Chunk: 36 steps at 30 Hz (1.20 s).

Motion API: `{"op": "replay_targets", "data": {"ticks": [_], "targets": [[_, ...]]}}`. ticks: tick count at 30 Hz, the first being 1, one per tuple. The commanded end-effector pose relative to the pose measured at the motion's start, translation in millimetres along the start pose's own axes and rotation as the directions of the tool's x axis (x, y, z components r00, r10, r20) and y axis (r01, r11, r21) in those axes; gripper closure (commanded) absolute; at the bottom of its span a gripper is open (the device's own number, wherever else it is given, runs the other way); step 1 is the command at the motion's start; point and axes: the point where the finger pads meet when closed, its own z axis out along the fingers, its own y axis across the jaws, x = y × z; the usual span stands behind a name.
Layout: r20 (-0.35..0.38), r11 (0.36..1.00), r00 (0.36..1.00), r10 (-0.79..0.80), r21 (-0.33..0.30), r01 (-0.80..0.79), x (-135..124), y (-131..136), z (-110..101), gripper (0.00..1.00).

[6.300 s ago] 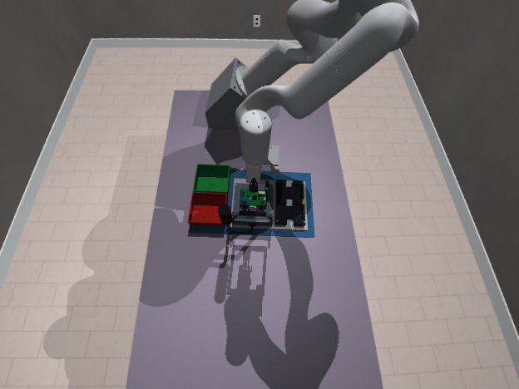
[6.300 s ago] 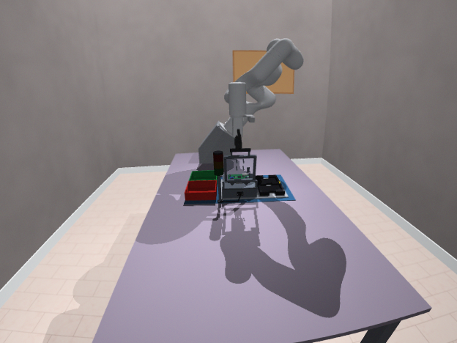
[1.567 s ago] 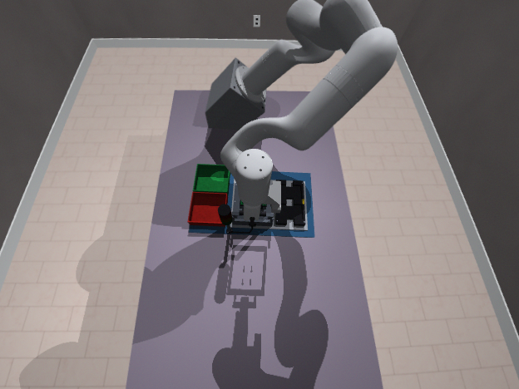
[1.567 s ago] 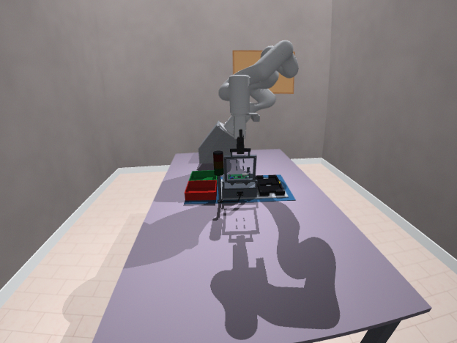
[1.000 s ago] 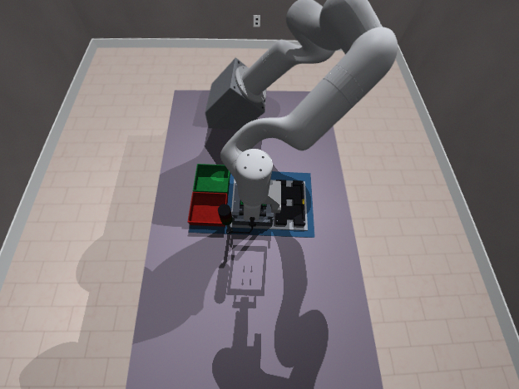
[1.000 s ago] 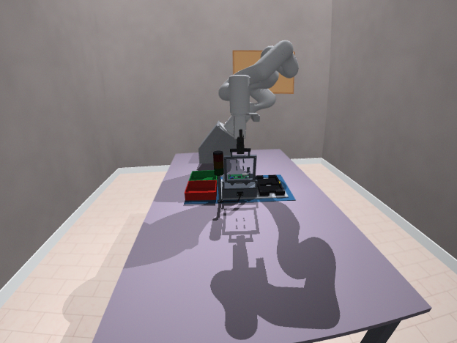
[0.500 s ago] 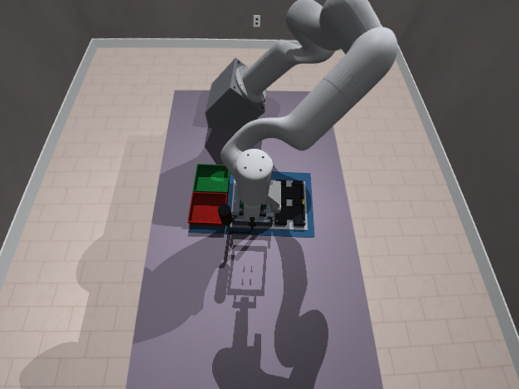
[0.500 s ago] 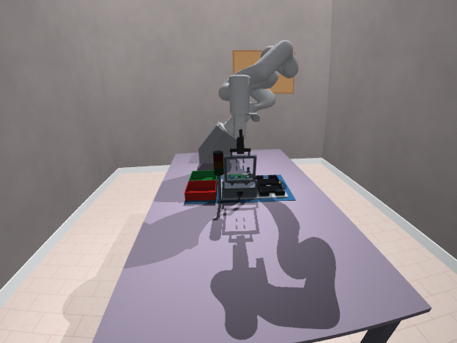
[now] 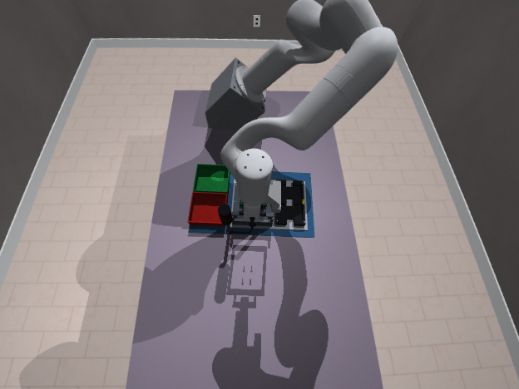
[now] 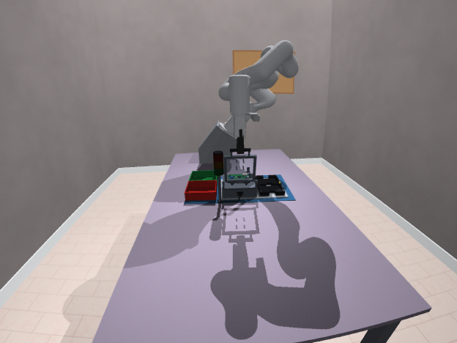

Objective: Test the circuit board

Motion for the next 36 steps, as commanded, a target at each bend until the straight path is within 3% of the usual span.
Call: {"op": "replay_targets", "data": {"ticks": [1,36], "targets": [[0.0,1.0,1.0,-0.001,-0.001,0.001,0,0,-1,1.0],[0.0,1.0,1.0,-0.001,-0.001,0.001,0,-28,-6,1.0]]}}
